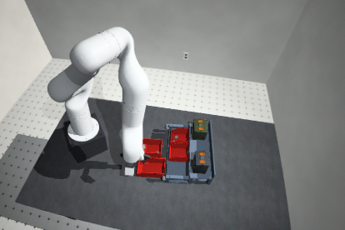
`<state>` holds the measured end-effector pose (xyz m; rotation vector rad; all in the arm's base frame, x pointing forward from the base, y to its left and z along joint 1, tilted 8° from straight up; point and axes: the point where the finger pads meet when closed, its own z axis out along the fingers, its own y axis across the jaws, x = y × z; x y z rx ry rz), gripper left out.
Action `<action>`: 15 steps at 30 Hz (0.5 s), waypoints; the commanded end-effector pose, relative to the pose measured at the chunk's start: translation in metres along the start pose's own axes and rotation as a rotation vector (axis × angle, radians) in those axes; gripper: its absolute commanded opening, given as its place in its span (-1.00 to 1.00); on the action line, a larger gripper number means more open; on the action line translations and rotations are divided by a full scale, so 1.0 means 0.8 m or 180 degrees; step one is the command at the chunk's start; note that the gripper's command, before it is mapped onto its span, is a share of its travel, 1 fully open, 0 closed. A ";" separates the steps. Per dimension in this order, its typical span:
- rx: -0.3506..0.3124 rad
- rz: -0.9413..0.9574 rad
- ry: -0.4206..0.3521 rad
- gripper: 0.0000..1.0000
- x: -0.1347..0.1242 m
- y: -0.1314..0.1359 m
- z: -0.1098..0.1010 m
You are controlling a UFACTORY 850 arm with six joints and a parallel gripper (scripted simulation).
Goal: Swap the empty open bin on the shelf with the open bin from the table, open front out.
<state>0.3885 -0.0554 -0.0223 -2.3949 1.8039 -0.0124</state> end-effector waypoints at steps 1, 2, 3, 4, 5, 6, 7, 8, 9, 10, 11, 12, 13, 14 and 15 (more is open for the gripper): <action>0.0003 0.0000 0.0001 0.89 0.000 -0.001 -0.001; 0.0003 0.0000 0.0001 0.89 0.000 -0.001 -0.001; 0.0003 0.0000 0.0001 -1.00 0.000 -0.001 -0.001; 0.0003 0.0000 0.0001 -1.00 0.000 -0.001 -0.001; 0.0003 0.0000 0.0001 -1.00 0.000 -0.001 -0.001; 0.0003 0.0000 0.0001 -1.00 0.000 -0.001 -0.001; 0.0003 0.0000 0.0001 -1.00 0.000 -0.001 -0.001; 0.0003 0.0000 0.0001 -1.00 0.000 -0.001 -0.001; 0.0003 0.0000 0.0001 -1.00 0.000 -0.001 -0.001; 0.0003 0.0000 0.0001 -1.00 0.000 -0.001 -0.001; 0.0003 0.0000 0.0001 -1.00 0.000 -0.001 -0.001; 0.0003 0.0000 0.0001 -1.00 0.000 -0.001 -0.001; 0.0003 0.0000 0.0001 -1.00 0.000 -0.001 -0.001; 0.0003 0.0000 0.0001 -1.00 0.000 -0.001 -0.001; 0.0003 0.0000 0.0001 -1.00 0.000 -0.001 -0.001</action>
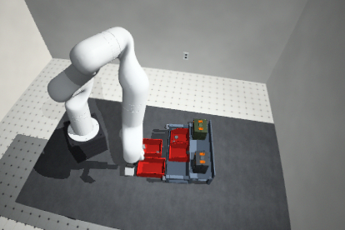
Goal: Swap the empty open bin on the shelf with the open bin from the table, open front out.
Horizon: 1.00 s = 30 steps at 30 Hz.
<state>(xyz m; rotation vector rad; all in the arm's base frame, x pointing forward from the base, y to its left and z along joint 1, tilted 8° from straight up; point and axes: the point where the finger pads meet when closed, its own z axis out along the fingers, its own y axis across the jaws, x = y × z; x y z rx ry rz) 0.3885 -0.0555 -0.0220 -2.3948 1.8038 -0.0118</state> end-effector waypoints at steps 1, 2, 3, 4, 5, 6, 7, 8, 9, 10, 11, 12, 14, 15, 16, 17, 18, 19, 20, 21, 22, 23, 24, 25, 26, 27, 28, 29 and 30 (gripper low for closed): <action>0.0003 0.0000 0.0002 -1.00 0.000 -0.001 0.000; 0.0003 0.0000 0.0002 -1.00 0.000 -0.001 0.000; 0.0003 0.0000 0.0002 -1.00 0.000 -0.001 0.000; 0.0003 0.0000 0.0002 -1.00 0.000 -0.001 0.000; 0.0003 0.0000 0.0002 -1.00 0.000 -0.001 0.000; 0.0003 0.0000 0.0002 -1.00 0.000 -0.001 0.000; 0.0003 0.0000 0.0002 -1.00 0.000 -0.001 0.000; 0.0003 0.0000 0.0002 -1.00 0.000 -0.001 0.000; 0.0003 0.0000 0.0002 -1.00 0.000 -0.001 0.000; 0.0003 0.0000 0.0002 -1.00 0.000 -0.001 0.000; 0.0003 0.0000 0.0002 -1.00 0.000 -0.001 0.000; 0.0003 0.0000 0.0002 -1.00 0.000 -0.001 0.000; 0.0003 0.0000 0.0002 -1.00 0.000 -0.001 0.000; 0.0003 0.0000 0.0002 -1.00 0.000 -0.001 0.000; 0.0003 0.0000 0.0002 -1.00 0.000 -0.001 0.000; 0.0003 0.0000 0.0002 -1.00 0.000 -0.001 0.000; 0.0003 0.0000 0.0002 -1.00 0.000 -0.001 0.000; 0.0003 0.0000 0.0002 -1.00 0.000 -0.001 0.000; 0.0003 0.0000 0.0002 -1.00 0.000 -0.001 0.000; 0.0003 0.0000 0.0002 -1.00 0.000 -0.001 0.000; 0.0003 0.0000 0.0002 -1.00 0.000 -0.001 0.000; 0.0003 0.0001 0.0002 -1.00 0.000 -0.001 0.000; 0.0004 0.0004 0.0002 -1.00 0.000 -0.001 0.000; 0.0004 0.0010 0.0001 -1.00 0.000 -0.001 -0.001; 0.0004 0.0019 0.0000 -1.00 0.000 -0.001 -0.001; 0.0004 0.0033 -0.0001 -1.00 0.000 -0.002 -0.001; 0.0005 0.0051 -0.0002 -1.00 0.000 -0.002 -0.001; 0.0006 0.0074 -0.0004 -1.00 -0.001 -0.003 -0.001; 0.0006 0.0103 -0.0006 -1.00 -0.001 -0.003 -0.001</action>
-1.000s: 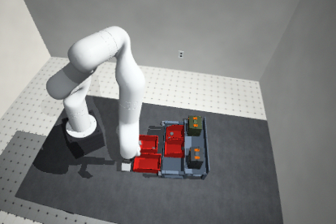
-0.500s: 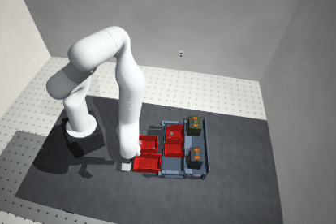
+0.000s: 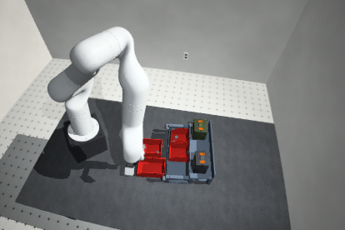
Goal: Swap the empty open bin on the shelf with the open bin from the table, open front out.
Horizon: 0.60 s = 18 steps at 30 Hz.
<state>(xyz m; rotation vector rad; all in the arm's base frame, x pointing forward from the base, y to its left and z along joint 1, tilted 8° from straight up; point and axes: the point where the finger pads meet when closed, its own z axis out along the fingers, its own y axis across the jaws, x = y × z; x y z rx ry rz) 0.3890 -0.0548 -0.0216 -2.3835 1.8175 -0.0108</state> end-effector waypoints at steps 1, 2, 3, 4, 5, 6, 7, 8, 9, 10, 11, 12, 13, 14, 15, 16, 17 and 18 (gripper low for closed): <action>0.0005 0.0100 -0.0008 -1.00 -0.001 -0.003 -0.001; 0.0006 0.0141 -0.0012 -1.00 -0.002 -0.004 -0.002; 0.0007 0.0188 -0.0015 -1.00 -0.003 -0.005 -0.002; 0.0007 0.0188 -0.0015 -1.00 -0.003 -0.005 -0.002; 0.0007 0.0188 -0.0015 -1.00 -0.003 -0.005 -0.002; 0.0008 0.0242 -0.0020 -1.00 -0.004 -0.007 -0.003; 0.0009 0.0302 -0.0024 -1.00 -0.005 -0.008 -0.004; 0.0009 0.0369 -0.0029 -1.00 -0.006 -0.010 -0.004; 0.0010 0.0443 -0.0035 -1.00 -0.007 -0.011 -0.005; 0.0010 0.0523 -0.0040 -1.00 -0.008 -0.013 -0.006; 0.0010 0.0610 -0.0046 -1.00 -0.010 -0.015 -0.007; 0.0010 0.0703 -0.0052 -1.00 -0.011 -0.017 -0.008; 0.0009 0.0801 -0.0058 -1.00 -0.013 -0.019 -0.009; 0.0008 0.0906 -0.0064 -1.00 -0.014 -0.022 -0.010; 0.0006 0.1016 -0.0070 -1.00 -0.016 -0.024 -0.012; 0.0004 0.1130 -0.0076 -1.00 -0.018 -0.026 -0.013; 0.0001 0.1250 -0.0081 -1.00 -0.020 -0.029 -0.014; -0.0002 0.1374 -0.0086 -1.00 -0.021 -0.031 -0.016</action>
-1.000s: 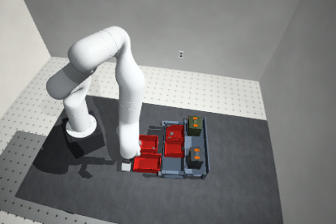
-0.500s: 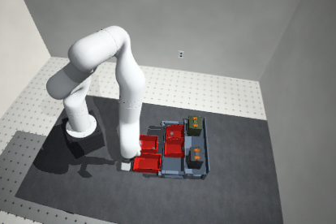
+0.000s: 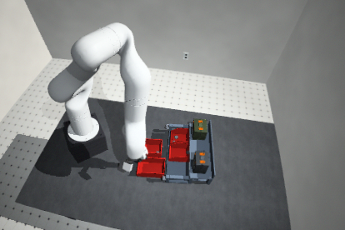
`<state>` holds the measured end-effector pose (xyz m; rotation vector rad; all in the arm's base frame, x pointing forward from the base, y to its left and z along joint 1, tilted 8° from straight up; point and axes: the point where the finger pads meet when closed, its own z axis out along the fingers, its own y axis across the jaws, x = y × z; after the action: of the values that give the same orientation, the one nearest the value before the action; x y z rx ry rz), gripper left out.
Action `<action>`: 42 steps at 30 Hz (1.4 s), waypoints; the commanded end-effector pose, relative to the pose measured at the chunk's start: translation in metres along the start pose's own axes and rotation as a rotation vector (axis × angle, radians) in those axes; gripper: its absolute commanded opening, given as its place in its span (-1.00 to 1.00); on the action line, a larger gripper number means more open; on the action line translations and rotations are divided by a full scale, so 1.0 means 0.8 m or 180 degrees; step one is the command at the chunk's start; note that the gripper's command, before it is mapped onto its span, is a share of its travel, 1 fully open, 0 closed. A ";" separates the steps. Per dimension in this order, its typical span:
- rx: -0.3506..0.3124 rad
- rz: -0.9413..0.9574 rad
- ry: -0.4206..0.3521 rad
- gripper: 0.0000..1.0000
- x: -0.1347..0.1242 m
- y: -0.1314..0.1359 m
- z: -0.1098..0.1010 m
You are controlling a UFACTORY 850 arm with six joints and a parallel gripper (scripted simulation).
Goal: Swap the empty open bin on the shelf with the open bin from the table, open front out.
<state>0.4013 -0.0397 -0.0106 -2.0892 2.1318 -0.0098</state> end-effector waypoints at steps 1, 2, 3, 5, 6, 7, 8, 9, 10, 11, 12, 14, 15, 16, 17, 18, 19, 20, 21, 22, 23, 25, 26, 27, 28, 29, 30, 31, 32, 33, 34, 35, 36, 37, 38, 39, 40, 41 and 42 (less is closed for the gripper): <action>-0.0094 0.0591 -0.0096 -1.00 -0.011 -0.010 -0.007; -0.0099 0.0722 -0.0098 -1.00 -0.014 -0.012 -0.009; -0.0099 0.0722 -0.0098 -1.00 -0.014 -0.012 -0.009; -0.0104 0.0856 -0.0098 -1.00 -0.017 -0.014 -0.010; -0.0109 0.0993 -0.0098 -1.00 -0.019 -0.016 -0.012; -0.0113 0.1132 -0.0097 -1.00 -0.022 -0.019 -0.013; -0.0118 0.1272 -0.0095 -1.00 -0.024 -0.021 -0.015; -0.0122 0.1413 -0.0093 -1.00 -0.027 -0.023 -0.017; -0.0126 0.1555 -0.0089 -1.00 -0.029 -0.025 -0.018; -0.0130 0.1696 -0.0085 -1.00 -0.032 -0.027 -0.020; -0.0133 0.1837 -0.0080 -1.00 -0.034 -0.029 -0.022; -0.0136 0.2116 -0.0069 -1.00 -0.039 -0.034 -0.025; -0.0137 0.2252 -0.0062 -1.00 -0.041 -0.036 -0.027; -0.0138 0.2386 -0.0056 -1.00 -0.043 -0.038 -0.029; -0.0137 0.2517 -0.0049 -1.00 -0.045 -0.040 -0.030; -0.0136 0.2645 -0.0042 -1.00 -0.047 -0.042 -0.032; -0.0134 0.2768 -0.0035 -1.00 -0.049 -0.044 -0.034; -0.0134 0.2768 -0.0035 -1.00 -0.049 -0.044 -0.034; -0.0134 0.2768 -0.0035 -1.00 -0.049 -0.044 -0.034; -0.0131 0.2887 -0.0028 -1.00 -0.051 -0.046 -0.035; -0.0128 0.3002 -0.0022 -1.00 -0.052 -0.048 -0.037; -0.0120 0.3215 -0.0010 -1.00 -0.055 -0.051 -0.039; -0.0116 0.3314 -0.0004 -1.00 -0.057 -0.053 -0.041; -0.0111 0.3406 0.0001 -1.00 -0.058 -0.055 -0.042; -0.0106 0.3492 0.0005 -1.00 -0.059 -0.056 -0.043; -0.0102 0.3572 0.0009 -1.00 -0.060 -0.057 -0.044; -0.0097 0.3645 0.0013 -1.00 -0.061 -0.059 -0.045; -0.0093 0.3712 0.0016 -1.00 -0.062 -0.060 -0.046; -0.0089 0.3772 0.0019 -1.00 -0.063 -0.061 -0.047; -0.0085 0.3825 0.0022 -1.00 -0.064 -0.062 -0.047; -0.0081 0.3872 0.0024 -1.00 -0.065 -0.063 -0.048; -0.0078 0.3913 0.0025 -1.00 -0.065 -0.063 -0.049; -0.0075 0.3948 0.0027 -1.00 -0.066 -0.064 -0.049; -0.0075 0.3948 0.0027 -1.00 -0.066 -0.064 -0.049; -0.0075 0.3948 0.0027 -1.00 -0.066 -0.064 -0.049; -0.0073 0.3976 0.0028 -1.00 -0.066 -0.065 -0.050; -0.0071 0.3999 0.0029 -1.00 -0.066 -0.065 -0.050; -0.0070 0.4017 0.0030 -1.00 -0.067 -0.065 -0.050; -0.0069 0.4030 0.0030 -1.00 -0.067 -0.066 -0.050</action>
<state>0.4475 0.0073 0.0390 -0.4540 2.9527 0.0056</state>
